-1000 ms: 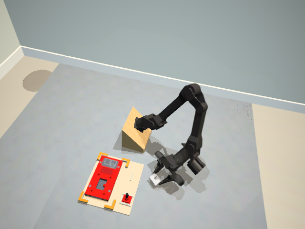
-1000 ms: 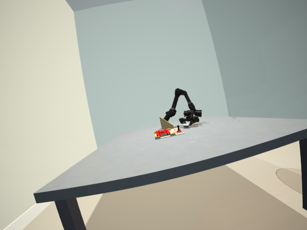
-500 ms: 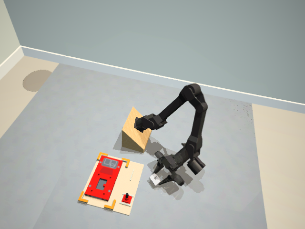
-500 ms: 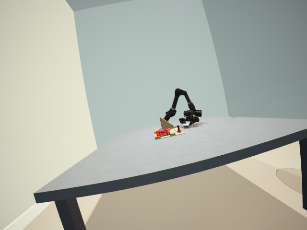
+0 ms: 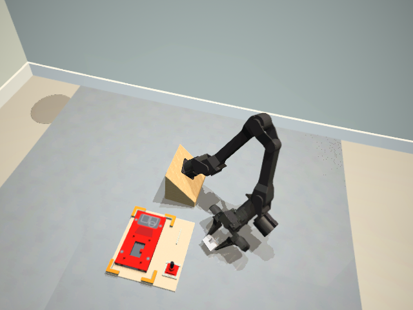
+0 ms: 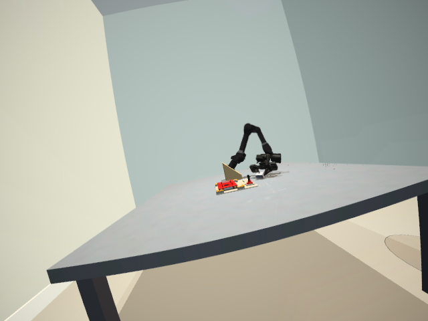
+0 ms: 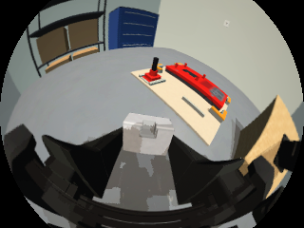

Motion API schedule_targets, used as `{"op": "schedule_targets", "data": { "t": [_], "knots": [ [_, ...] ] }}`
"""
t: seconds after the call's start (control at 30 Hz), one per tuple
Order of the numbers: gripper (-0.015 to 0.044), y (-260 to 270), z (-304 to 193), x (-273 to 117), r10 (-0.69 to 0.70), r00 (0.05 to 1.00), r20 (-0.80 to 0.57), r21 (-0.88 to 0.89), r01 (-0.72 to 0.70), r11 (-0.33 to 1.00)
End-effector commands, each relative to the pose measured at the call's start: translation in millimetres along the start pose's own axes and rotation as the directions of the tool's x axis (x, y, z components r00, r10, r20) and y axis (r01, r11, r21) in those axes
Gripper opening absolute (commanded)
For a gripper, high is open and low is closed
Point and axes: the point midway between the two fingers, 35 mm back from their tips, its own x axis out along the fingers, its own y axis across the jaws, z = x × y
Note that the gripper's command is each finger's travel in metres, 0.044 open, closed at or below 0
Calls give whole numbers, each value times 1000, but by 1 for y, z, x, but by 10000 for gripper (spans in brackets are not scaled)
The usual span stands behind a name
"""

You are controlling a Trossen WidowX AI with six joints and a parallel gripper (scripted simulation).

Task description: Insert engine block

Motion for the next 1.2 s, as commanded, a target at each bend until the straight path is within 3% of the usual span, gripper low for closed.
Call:
{"op": "schedule_targets", "data": {
  "t": [0.0, 0.33, 0.57, 0.93, 1.17],
  "knots": [
    [184, 0, 0, 0, 0, 1000, 0, 0, 0, 1000],
    [440, 0, 0, 0, 0, 1000, 0, 0, 0, 1000],
    [440, 0, 1, -3, 0, 1000, -5, -1, 0, 1000],
    [440, 1, 11, -44, -1, 1000, -13, -2, 1, 1000],
    [440, 1, 10, -41, 1, 1000, -17, -4, -1, 1000]
  ]
}}
